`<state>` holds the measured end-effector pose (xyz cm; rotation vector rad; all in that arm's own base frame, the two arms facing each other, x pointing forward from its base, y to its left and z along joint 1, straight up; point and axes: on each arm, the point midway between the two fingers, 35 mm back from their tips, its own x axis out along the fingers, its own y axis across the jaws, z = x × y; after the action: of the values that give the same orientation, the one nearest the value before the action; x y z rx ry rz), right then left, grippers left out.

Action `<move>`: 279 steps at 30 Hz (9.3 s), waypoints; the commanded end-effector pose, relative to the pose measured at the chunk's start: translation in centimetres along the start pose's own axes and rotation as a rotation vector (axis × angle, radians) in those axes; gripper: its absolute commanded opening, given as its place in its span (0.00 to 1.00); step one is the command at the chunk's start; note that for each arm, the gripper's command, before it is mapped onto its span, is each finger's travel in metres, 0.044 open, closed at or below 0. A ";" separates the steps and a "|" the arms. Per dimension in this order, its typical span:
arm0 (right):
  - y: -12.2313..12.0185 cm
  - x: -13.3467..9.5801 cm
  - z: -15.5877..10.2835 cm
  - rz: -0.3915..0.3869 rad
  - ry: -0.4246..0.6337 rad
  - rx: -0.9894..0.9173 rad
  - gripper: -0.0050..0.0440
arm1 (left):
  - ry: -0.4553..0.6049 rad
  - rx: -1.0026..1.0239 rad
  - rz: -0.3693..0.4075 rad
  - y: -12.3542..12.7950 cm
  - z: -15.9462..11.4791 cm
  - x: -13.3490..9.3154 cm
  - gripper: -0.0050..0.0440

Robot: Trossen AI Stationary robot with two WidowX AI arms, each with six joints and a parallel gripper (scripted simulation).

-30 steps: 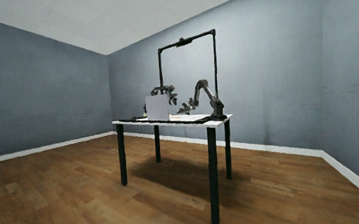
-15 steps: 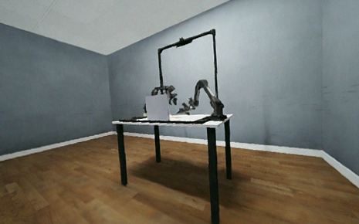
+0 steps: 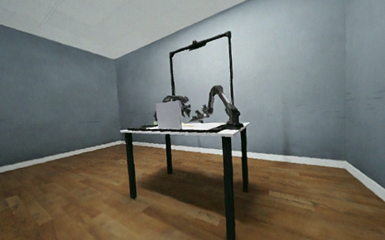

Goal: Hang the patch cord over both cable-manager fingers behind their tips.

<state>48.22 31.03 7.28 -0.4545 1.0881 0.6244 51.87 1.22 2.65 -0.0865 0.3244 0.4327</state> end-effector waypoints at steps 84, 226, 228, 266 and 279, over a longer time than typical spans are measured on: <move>0.1 7.4 -2.7 0.031 0.077 -0.015 0.66 | -0.013 -0.006 0.003 0.1 0.6 0.0 1.00; -0.1 -6.8 2.7 -0.032 -0.111 0.015 0.14 | -0.013 -0.006 0.003 0.1 0.6 0.0 1.00; -0.1 -7.0 2.7 -0.033 -0.113 0.015 0.14 | -0.013 -0.006 0.003 0.1 0.6 0.0 1.00; -0.1 -8.3 3.0 -0.037 -0.129 0.018 0.14 | -0.013 -0.006 0.003 0.1 0.6 0.0 1.00; -0.1 -8.0 2.9 -0.037 -0.123 0.018 0.14 | -0.037 0.184 0.067 0.2 3.8 -6.5 1.00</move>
<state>47.58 30.62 12.90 -0.4276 1.0245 0.6022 49.03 0.26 4.13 0.0598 0.3676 0.4561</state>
